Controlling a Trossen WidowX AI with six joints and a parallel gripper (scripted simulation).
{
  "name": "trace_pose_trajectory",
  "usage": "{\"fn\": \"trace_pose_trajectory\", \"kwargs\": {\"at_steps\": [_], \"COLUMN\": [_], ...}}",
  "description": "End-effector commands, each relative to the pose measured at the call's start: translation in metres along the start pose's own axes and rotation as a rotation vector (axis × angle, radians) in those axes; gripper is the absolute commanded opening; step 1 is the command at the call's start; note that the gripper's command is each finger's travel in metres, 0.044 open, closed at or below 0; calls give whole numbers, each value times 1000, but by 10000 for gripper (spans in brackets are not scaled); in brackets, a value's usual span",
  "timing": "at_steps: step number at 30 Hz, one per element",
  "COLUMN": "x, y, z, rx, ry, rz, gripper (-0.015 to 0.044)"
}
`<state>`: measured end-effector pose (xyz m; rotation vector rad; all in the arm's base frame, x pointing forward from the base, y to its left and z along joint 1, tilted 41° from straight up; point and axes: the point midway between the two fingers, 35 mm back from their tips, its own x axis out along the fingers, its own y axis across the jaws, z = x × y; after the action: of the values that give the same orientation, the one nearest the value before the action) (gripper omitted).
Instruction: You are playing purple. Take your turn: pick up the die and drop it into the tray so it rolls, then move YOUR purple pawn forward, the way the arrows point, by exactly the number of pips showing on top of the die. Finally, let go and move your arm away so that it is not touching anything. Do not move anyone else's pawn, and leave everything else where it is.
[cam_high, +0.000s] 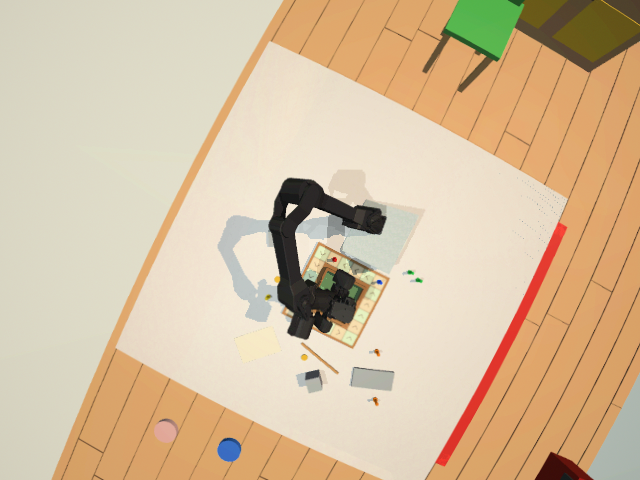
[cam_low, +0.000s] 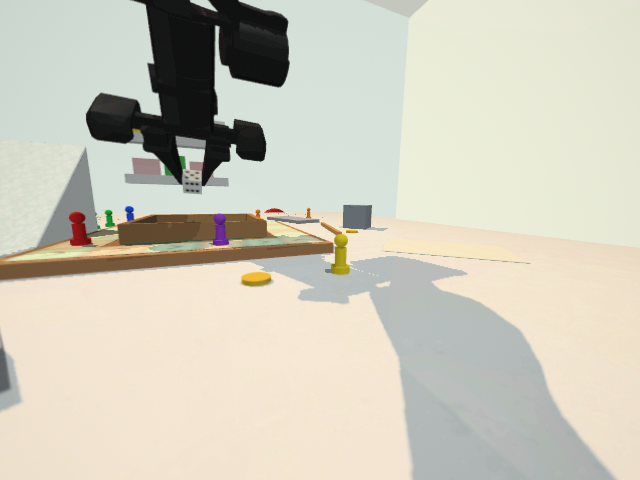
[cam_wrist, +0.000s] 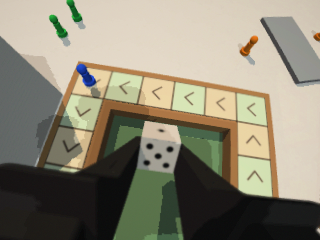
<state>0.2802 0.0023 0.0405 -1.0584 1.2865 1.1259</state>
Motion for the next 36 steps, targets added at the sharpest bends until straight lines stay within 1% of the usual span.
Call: {"fn": "trace_pose_trajectory", "kwargs": {"at_steps": [1,4,10,26,34,36], "x": [-1,-3,-53,-53,-53,-59], "y": [0,0,-9,-9,-9,-9], "z": [0,0,5,5,5,11], "rx": [-23,-27,-27,-24,-24,-25], "ry": [-108,-128,-128,-124,-124,-126], "rz": [-42,-51,-52,-60,-60,-58], "gripper": [0,0,0,0,210,263]}}
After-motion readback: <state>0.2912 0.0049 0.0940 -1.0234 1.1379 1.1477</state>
